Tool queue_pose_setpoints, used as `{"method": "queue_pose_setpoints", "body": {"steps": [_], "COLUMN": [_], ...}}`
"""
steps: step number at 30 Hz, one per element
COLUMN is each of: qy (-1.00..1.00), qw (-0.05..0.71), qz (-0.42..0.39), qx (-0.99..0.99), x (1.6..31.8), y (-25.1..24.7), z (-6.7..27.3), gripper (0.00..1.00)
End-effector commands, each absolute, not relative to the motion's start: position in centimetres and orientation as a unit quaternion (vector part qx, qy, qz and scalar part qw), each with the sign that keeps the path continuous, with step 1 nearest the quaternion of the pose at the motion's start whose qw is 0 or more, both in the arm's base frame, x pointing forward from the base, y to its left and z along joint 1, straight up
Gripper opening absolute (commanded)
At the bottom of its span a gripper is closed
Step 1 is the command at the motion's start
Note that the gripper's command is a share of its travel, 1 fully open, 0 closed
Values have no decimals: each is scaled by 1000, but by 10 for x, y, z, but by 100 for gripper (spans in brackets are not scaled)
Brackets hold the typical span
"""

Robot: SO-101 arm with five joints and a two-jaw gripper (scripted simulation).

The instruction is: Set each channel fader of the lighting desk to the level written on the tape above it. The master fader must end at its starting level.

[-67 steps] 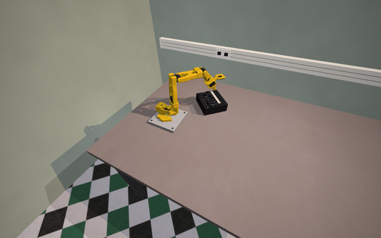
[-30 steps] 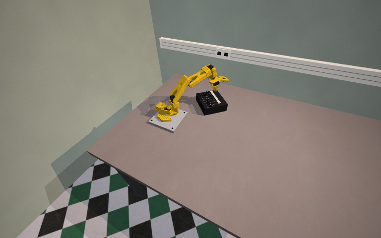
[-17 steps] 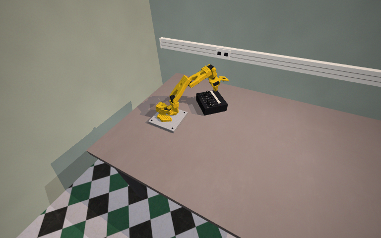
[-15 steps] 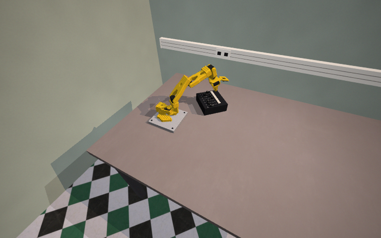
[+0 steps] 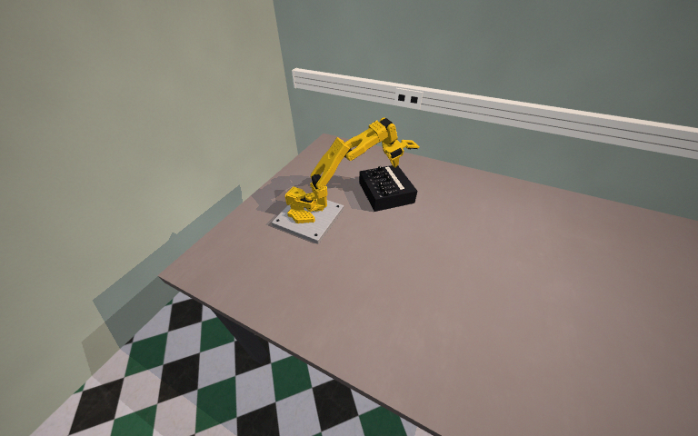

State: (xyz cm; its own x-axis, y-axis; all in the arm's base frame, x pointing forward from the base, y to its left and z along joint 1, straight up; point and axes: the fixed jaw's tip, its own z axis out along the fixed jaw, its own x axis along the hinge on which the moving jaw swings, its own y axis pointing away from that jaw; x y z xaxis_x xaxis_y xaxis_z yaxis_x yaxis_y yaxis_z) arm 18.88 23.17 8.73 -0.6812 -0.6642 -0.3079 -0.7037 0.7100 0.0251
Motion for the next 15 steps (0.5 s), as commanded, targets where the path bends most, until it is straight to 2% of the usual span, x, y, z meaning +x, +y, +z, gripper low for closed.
{"method": "queue_pose_setpoints", "body": {"steps": [1,15], "qy": [912,910], "qw": [134,133], "qz": [69,68], "qx": [-381,-386], "x": [186,186], "y": [233,233], "z": [85,85], "gripper": [0,0]}}
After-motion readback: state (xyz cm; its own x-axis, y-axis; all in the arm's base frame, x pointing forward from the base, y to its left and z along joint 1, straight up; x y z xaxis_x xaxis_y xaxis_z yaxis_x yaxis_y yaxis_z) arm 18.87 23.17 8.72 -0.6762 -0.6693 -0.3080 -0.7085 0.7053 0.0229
